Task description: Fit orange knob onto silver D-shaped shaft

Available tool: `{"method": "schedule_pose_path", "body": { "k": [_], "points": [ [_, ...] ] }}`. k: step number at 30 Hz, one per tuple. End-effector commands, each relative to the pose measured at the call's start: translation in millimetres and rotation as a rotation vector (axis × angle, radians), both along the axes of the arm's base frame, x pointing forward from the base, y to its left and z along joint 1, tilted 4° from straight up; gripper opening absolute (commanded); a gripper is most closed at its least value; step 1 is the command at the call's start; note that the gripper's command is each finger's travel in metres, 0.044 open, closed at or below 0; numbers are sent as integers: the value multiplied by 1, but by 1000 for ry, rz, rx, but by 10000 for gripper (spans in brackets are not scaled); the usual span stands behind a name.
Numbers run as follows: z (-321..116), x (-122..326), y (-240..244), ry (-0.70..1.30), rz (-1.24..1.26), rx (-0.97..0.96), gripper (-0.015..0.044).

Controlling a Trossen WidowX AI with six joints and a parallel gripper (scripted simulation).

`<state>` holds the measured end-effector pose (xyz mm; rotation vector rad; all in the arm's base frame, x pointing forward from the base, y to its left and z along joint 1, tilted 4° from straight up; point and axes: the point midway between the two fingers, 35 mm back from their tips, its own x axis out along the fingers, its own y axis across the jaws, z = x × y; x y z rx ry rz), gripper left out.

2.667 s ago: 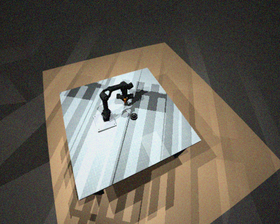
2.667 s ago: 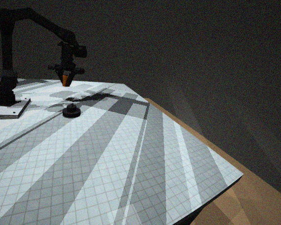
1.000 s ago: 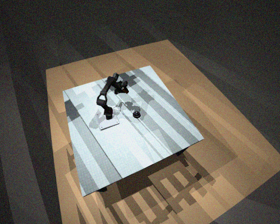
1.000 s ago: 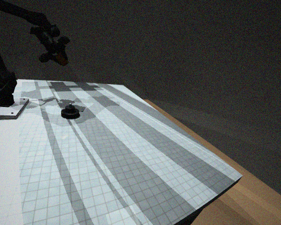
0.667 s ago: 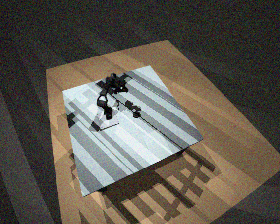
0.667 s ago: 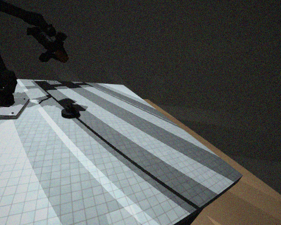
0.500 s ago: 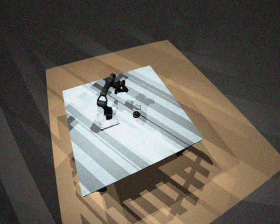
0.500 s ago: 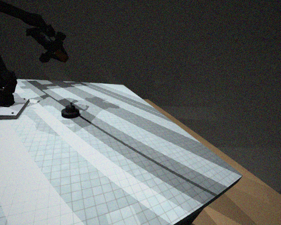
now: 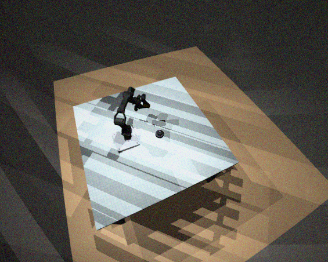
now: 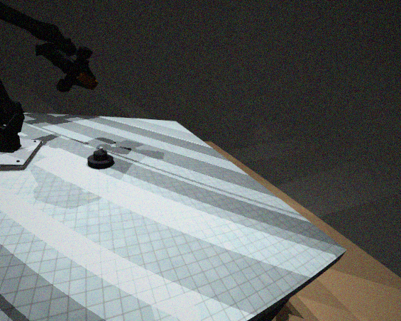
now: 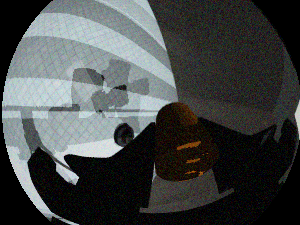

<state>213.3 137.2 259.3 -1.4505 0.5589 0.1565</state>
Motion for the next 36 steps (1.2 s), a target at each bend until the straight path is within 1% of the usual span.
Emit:
{"method": "schedule_pose_path", "body": {
  "k": [1, 26, 31, 36],
  "points": [
    [1, 0, 0, -1, -1, 0, 0],
    [-1, 0, -1, -10, -3, 3, 0],
    [-8, 2, -2, 48, -3, 25, 0],
    [-18, 7, -3, 171, -1, 61, 0]
  ]
}}
